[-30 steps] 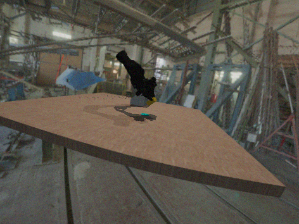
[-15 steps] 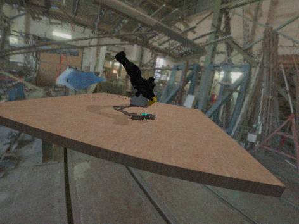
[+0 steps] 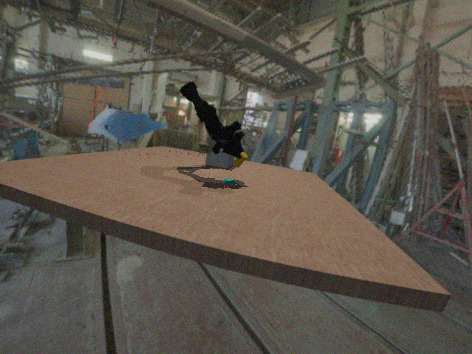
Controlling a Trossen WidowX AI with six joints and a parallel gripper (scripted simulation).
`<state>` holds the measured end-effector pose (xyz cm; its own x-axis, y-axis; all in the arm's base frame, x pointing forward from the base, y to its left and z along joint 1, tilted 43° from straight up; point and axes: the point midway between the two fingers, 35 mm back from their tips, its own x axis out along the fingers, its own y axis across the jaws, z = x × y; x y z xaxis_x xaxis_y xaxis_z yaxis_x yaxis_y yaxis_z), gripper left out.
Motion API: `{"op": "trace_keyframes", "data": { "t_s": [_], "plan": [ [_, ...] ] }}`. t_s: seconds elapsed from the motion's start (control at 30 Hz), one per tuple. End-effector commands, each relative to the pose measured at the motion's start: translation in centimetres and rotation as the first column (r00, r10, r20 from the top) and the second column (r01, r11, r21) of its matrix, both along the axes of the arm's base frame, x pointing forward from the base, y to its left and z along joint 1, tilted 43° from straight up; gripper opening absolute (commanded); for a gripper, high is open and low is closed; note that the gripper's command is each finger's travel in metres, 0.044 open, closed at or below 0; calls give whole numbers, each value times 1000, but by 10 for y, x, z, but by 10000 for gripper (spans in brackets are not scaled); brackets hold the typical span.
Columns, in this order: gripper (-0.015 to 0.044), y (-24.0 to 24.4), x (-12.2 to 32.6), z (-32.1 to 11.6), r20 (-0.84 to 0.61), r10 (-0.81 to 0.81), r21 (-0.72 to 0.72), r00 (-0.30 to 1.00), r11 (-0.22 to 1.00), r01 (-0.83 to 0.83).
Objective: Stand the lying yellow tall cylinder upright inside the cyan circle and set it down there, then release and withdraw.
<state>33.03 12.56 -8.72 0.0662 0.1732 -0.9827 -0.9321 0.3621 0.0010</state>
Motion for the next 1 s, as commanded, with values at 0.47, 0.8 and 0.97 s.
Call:
{"op": "trace_keyframes", "data": {
  "t_s": [0.47,0.8,0.97],
  "plan": [
    [105,-1,1,8,73,28,119,997,992,-37],
    [105,-3,1,13,119,42,177,992,982,-63],
    [105,-3,1,15,143,49,205,989,976,-78]
  ]
}}
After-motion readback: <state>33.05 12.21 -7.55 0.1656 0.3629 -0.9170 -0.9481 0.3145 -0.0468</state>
